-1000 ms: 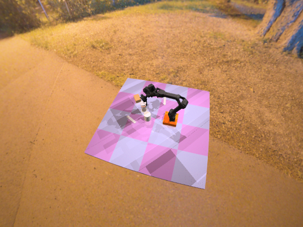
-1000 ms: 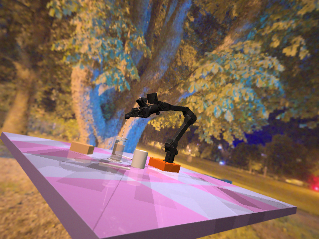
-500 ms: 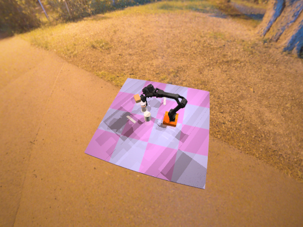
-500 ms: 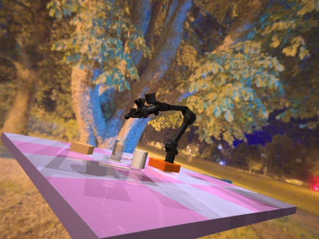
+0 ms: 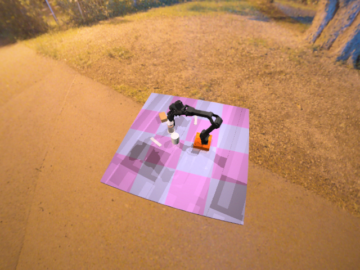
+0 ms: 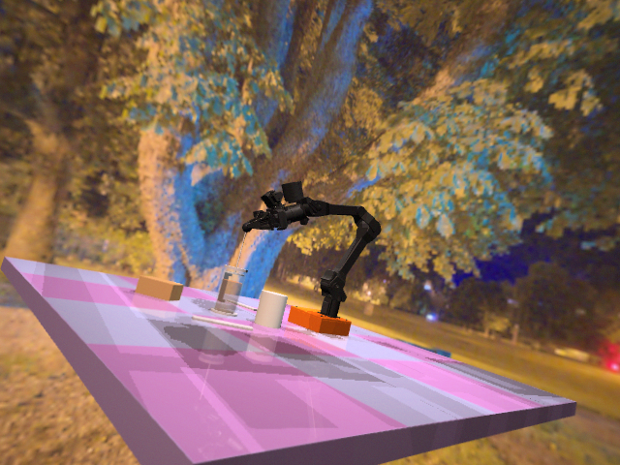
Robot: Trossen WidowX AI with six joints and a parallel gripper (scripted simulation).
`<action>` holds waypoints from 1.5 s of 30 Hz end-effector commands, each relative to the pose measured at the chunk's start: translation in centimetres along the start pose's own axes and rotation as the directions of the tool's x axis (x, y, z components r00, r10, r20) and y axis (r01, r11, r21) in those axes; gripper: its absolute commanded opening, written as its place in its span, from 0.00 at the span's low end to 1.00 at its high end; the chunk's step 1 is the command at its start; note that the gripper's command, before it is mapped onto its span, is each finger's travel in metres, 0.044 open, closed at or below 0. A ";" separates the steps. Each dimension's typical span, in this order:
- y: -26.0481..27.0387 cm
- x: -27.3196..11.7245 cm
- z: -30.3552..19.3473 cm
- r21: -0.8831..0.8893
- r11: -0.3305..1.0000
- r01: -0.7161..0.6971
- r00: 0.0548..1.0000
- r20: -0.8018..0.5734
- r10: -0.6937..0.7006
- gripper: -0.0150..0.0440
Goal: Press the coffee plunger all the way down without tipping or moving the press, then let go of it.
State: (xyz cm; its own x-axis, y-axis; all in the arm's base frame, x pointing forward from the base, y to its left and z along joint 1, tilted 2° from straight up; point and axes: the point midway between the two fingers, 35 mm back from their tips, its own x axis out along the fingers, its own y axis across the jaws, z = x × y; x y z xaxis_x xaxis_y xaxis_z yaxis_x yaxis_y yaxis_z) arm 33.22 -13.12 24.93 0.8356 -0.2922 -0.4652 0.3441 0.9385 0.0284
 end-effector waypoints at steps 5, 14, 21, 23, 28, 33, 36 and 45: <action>0.0 0.7 -0.9 0.004 1.000 0.001 1.000 -0.003 -0.001 0.46; 0.0 1.7 -2.0 0.004 1.000 0.001 1.000 -0.003 -0.001 0.46; 0.0 2.5 -2.9 0.004 1.000 0.001 1.000 -0.003 -0.001 0.46; 0.0 2.7 -3.2 0.004 1.000 0.001 1.000 -0.003 -0.001 0.46; 0.0 3.2 -3.8 0.004 1.000 0.001 1.000 -0.003 -0.001 0.46; 0.0 3.7 -4.5 0.004 1.000 0.001 1.000 -0.003 -0.001 0.46; 0.0 4.0 -4.9 0.004 1.000 0.001 1.000 -0.003 -0.001 0.46; 0.0 4.8 -6.1 0.004 1.000 0.001 1.000 -0.003 -0.001 0.46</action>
State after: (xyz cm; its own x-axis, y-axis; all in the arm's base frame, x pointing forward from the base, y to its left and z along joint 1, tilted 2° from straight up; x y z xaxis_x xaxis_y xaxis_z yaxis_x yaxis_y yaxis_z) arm 35.00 -13.56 20.69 0.8674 -0.3048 -0.3933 0.3414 0.9396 0.0249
